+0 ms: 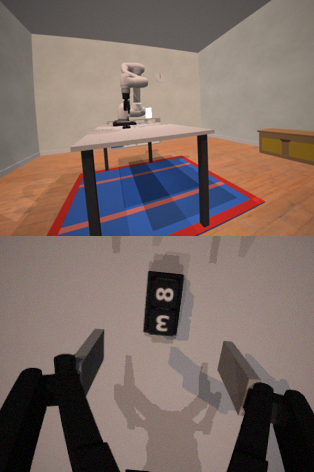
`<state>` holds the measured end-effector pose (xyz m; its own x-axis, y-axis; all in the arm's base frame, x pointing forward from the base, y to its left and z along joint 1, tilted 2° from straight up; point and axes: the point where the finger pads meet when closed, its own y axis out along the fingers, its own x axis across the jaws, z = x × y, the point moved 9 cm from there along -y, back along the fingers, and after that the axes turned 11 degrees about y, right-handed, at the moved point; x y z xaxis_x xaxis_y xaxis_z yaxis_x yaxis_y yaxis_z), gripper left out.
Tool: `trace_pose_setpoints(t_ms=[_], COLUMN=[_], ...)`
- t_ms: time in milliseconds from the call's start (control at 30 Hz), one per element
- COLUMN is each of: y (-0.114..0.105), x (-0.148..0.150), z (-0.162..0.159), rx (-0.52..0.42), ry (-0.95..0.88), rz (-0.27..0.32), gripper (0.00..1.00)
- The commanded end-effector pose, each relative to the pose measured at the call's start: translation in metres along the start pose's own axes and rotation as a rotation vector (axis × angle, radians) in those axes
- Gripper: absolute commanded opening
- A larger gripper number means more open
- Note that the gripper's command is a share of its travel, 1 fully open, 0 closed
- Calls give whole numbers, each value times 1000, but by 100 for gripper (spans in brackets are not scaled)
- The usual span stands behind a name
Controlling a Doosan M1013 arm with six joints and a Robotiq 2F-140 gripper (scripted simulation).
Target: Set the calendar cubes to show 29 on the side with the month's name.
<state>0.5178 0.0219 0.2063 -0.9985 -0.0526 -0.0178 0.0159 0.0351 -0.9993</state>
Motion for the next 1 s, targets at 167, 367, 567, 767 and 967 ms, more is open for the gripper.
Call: trace_pose_setpoints(t_ms=[167,367,567,767,967], y=[0,0,-1,-9,-28], x=[0,0,0,0,0], z=[0,0,0,0,0], rx=[0,0,0,0,0], ry=[0,0,0,0,0], rz=[0,0,0,0,0], gripper=[100,100,100,100,100])
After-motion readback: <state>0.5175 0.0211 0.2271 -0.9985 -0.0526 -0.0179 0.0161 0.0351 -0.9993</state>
